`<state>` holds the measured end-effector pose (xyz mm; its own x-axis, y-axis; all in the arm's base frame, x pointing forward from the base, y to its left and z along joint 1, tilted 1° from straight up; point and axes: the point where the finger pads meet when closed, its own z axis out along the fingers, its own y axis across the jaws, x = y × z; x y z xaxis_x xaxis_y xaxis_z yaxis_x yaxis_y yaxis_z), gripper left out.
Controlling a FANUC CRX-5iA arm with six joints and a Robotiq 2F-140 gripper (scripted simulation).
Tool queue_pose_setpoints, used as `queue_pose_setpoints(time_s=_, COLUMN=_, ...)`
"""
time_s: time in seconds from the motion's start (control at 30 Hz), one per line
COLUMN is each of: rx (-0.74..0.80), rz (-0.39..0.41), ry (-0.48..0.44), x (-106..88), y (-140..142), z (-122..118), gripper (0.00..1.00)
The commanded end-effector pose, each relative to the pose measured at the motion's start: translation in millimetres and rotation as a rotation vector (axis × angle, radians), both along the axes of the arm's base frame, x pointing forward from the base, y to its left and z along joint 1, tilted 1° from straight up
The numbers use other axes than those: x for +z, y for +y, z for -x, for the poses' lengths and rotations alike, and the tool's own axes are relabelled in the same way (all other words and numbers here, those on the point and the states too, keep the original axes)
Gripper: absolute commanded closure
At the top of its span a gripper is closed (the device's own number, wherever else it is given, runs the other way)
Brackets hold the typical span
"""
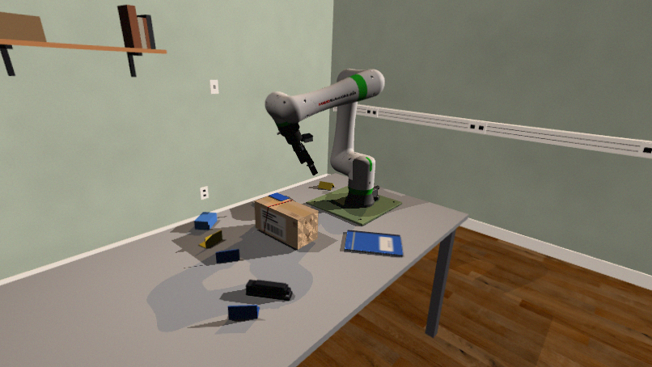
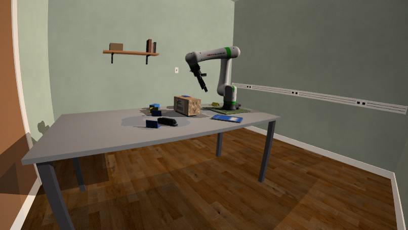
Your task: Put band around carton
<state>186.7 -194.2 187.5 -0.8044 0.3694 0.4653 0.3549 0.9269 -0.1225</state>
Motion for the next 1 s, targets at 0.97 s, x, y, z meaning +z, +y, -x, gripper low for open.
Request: queue_pose_setpoints(time_s=0.97, rx=0.426, rz=-0.027, ry=-0.502, x=35.4, y=169.5, z=-269.3, gripper=0.0)
